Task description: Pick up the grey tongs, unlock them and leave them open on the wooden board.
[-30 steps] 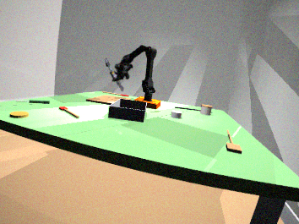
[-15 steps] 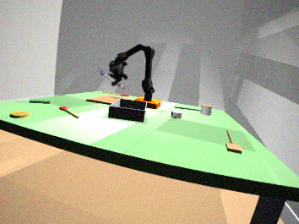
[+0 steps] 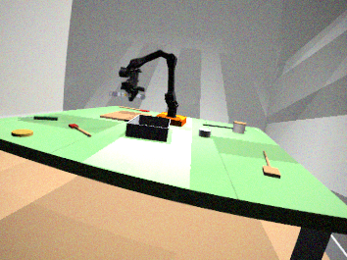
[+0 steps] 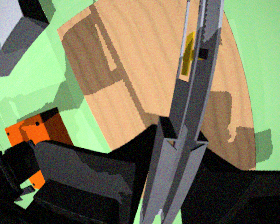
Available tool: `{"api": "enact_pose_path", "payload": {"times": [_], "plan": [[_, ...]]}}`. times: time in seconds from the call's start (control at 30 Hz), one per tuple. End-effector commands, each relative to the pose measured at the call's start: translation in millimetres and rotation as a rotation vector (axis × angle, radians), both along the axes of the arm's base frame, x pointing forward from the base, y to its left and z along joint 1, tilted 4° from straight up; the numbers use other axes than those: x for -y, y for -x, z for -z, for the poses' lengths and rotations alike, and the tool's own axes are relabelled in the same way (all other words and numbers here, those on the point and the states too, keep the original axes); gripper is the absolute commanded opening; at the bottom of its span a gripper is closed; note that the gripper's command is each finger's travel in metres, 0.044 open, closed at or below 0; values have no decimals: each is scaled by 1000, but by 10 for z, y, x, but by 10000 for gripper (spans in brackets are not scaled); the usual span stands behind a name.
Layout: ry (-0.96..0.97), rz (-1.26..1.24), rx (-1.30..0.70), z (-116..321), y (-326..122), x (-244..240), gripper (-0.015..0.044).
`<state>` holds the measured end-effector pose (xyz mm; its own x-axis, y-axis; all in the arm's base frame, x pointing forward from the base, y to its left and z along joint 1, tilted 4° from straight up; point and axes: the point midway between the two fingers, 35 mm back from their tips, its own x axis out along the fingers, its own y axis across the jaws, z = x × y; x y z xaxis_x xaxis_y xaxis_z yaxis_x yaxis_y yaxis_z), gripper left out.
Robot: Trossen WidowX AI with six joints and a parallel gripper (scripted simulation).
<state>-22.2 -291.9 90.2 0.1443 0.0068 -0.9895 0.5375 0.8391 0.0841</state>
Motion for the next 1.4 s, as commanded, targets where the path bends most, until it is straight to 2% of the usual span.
{"api": "enact_pose_path", "payload": {"times": [0.0,0.4,1.37], "plan": [[-6,7,-82,-18,2,45,-150],[-6,7,-82,9,1,48,-150],[-6,7,-81,474,-28,52,-150]]}}
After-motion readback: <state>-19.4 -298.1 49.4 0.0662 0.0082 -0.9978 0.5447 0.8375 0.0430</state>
